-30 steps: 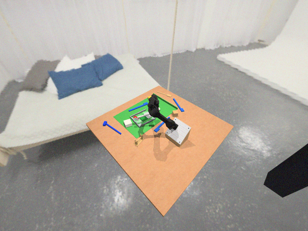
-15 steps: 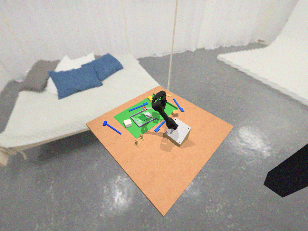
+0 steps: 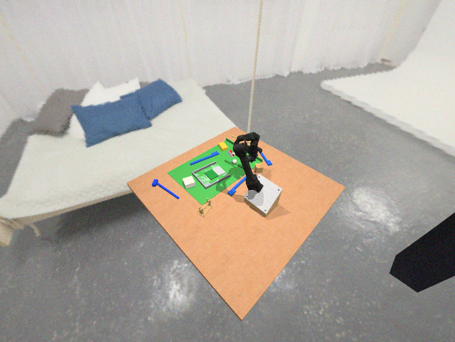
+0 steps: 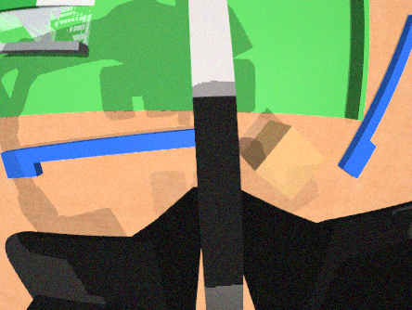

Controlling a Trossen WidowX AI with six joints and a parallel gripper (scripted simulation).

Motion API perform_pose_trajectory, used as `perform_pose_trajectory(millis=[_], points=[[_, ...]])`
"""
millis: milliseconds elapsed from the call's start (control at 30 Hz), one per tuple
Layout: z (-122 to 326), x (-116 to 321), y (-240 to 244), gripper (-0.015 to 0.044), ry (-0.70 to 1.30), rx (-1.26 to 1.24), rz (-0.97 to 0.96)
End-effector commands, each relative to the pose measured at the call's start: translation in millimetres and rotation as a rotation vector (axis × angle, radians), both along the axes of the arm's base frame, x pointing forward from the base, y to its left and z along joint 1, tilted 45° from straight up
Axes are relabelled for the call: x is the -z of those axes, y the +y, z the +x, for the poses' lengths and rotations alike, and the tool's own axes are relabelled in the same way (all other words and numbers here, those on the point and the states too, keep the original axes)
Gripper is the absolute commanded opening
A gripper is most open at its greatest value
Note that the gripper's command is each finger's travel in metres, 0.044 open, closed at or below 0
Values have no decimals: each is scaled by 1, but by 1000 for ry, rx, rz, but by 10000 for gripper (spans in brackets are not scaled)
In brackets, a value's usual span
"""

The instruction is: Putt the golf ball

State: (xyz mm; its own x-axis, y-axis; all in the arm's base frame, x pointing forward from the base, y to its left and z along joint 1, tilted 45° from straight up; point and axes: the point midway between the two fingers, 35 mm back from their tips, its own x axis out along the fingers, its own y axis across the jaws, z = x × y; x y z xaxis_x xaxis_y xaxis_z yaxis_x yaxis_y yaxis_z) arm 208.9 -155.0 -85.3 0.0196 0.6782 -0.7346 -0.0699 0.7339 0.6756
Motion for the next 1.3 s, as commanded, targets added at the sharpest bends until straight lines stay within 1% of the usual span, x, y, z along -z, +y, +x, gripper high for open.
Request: perform_pose_trajectory(millis=[0, 100, 233, 533, 1267], points=[[-13, 15, -14, 0, 69, 74, 4], [-24, 25, -20, 0, 119, 122, 16], [-26, 28, -20, 0, 130, 134, 19], [-26, 54, 6, 0, 129, 133, 20], [-25, 75, 26, 0, 128, 133, 21]])
